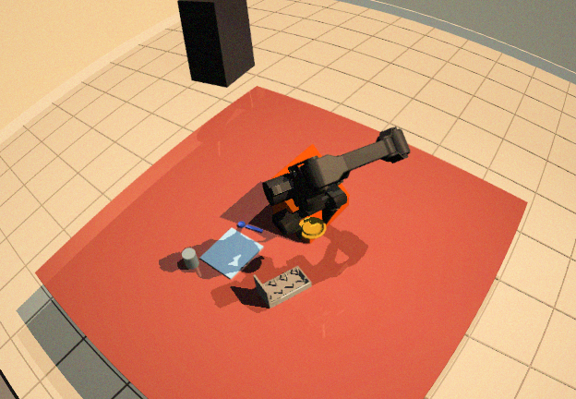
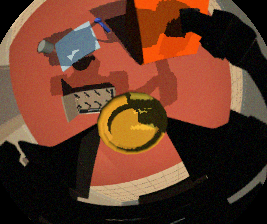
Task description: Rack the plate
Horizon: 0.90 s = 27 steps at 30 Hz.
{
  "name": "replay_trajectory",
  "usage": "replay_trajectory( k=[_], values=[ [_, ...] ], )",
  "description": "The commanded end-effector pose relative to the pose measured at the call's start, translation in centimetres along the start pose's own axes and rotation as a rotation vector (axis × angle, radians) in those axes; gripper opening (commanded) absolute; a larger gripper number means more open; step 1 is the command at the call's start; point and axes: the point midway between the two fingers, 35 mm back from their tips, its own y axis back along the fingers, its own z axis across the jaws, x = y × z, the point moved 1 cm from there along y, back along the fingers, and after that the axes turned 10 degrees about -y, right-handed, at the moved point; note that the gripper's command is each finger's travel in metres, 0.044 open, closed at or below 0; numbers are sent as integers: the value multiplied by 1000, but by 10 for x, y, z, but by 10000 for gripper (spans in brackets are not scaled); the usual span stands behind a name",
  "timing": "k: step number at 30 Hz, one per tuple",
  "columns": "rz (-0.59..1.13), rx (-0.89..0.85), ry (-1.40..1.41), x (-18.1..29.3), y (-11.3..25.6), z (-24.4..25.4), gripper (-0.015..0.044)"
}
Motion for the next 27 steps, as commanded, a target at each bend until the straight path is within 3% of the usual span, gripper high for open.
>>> replay_trajectory(
  k=[1, 27],
  values=[
    [-31, -4, 15, -3, -6, 0, 0],
    [-605, -194, 553, -45, -80, 48, 0]
  ],
)
